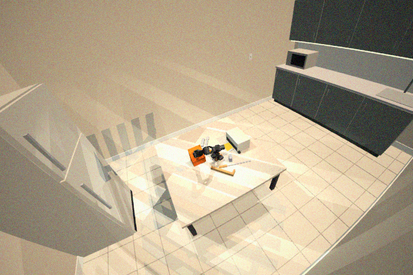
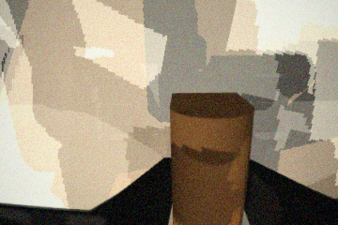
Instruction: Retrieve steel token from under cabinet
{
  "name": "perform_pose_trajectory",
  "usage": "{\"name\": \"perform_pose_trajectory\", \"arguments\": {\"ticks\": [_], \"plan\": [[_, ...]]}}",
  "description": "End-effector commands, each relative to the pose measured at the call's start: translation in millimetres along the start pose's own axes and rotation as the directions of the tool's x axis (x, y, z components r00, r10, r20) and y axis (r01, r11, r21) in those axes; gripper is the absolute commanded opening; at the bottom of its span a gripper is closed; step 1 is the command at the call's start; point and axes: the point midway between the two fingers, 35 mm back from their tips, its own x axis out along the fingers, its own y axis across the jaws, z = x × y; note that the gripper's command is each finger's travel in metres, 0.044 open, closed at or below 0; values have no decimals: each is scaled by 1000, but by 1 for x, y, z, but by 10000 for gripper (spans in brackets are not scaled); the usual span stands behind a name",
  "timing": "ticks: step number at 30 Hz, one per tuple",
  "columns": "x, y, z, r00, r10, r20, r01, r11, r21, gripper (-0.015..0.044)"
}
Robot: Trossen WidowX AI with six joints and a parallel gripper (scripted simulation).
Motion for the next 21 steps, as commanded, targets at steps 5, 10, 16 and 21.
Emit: {"name": "perform_pose_trajectory", "arguments": {"ticks": [5,10,16,21], "plan": [[0,1,-10,1000,1,0,-1,1000,0,0],[0,1,-16,1000,1,0,-1,1000,-1,0],[0,1,-23,1000,1,0,-1,1000,-2,0],[0,1,-29,1000,1,0,-1,1000,-2,0]]}}
